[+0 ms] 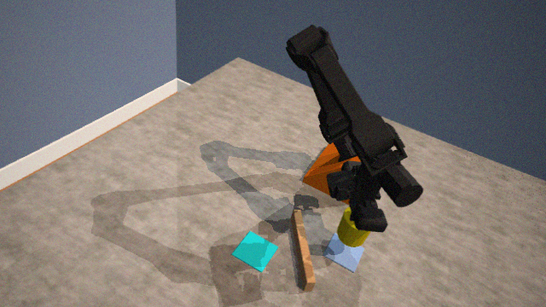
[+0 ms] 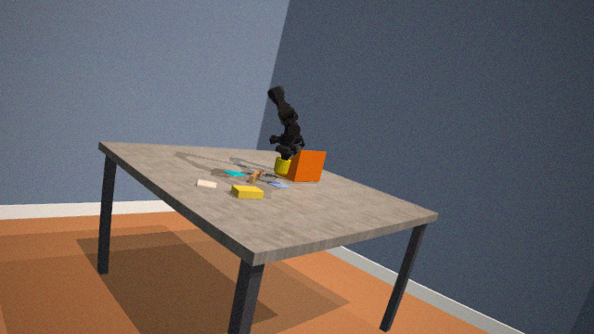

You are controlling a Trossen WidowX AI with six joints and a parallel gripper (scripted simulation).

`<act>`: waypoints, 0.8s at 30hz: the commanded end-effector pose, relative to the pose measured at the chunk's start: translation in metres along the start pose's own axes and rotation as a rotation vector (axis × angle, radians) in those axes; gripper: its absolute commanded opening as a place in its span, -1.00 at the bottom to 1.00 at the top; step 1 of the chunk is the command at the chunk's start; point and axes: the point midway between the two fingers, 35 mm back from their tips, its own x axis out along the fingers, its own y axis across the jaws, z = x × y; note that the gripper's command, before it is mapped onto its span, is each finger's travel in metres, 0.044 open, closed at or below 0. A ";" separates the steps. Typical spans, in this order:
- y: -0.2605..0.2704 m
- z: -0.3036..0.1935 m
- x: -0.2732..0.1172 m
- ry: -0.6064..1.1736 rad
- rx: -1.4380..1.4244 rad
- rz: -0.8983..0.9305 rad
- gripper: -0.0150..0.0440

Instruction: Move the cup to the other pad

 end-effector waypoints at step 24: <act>0.005 0.063 0.000 0.001 0.009 0.012 -0.49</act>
